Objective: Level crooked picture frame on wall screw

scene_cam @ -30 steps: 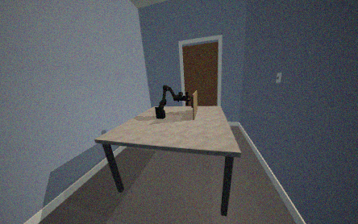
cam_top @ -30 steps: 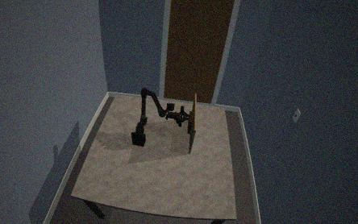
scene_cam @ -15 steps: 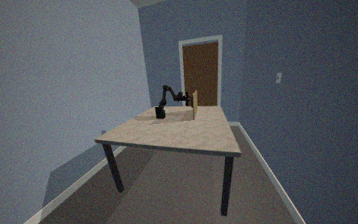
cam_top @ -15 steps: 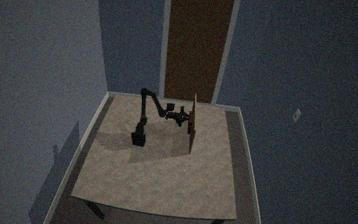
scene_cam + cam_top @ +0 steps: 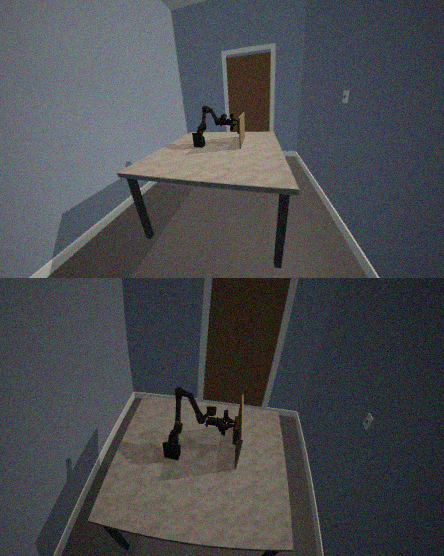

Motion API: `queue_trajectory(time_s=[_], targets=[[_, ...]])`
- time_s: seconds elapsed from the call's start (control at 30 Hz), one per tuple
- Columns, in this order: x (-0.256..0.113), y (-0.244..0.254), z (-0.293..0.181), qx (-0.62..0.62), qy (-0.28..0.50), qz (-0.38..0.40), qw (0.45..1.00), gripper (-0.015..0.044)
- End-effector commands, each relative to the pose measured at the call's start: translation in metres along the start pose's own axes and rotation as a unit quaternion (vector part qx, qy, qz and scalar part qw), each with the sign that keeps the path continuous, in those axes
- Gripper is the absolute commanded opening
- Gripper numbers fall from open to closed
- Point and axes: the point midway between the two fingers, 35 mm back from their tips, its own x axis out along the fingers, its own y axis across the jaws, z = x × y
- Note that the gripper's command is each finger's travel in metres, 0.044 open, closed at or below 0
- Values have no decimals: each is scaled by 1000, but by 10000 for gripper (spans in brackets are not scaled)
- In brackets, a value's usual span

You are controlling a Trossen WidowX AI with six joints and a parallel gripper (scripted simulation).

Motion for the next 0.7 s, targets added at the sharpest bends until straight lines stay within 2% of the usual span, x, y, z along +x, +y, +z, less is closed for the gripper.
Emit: queue_trajectory(time_s=[0.0,0.67], targets=[[0,2,3,2,0,3,1000,0],[0,-1,4,2,0,3,1000,0]])
